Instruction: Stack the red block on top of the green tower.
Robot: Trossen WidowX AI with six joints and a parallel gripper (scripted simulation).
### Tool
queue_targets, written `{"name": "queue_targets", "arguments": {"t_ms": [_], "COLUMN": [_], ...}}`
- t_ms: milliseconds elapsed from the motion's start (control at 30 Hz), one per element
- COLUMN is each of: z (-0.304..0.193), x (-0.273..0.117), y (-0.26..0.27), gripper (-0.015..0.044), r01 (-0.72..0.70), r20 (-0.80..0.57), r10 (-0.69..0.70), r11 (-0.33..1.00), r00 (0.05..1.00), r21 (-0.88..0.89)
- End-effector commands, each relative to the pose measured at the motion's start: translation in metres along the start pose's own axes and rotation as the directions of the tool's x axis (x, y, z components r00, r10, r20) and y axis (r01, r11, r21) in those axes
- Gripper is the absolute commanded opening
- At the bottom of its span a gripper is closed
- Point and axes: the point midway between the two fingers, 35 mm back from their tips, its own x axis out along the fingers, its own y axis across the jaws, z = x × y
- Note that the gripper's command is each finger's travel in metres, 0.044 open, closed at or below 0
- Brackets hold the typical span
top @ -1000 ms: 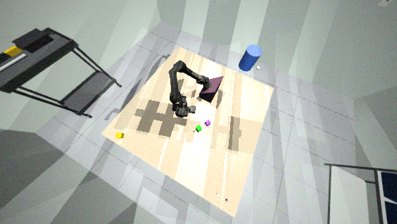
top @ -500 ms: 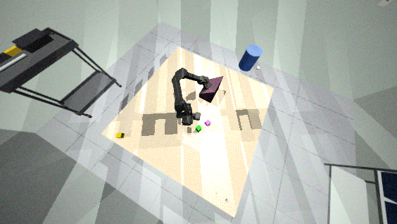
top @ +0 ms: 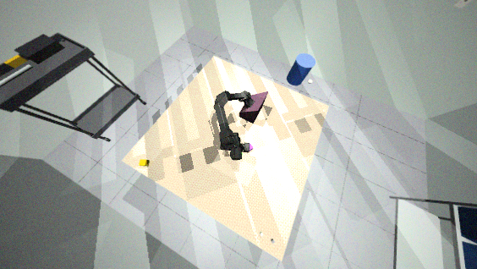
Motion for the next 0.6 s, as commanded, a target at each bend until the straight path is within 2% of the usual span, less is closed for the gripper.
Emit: {"name": "queue_targets", "arguments": {"t_ms": [0,233,567], "z": [0.01,0.015,0.016], "x": [0.0,0.002,0.029], "y": [0.019,0.032,0.031], "gripper": [0.0,0.0,0.0], "r01": [-0.004,-0.003,-0.002], "r20": [0.003,0.002,0.002], "r10": [0.004,0.003,0.002], "r11": [1.0,1.0,1.0], "r00": [1.0,1.0,1.0], "r21": [0.006,0.007,0.007]}}
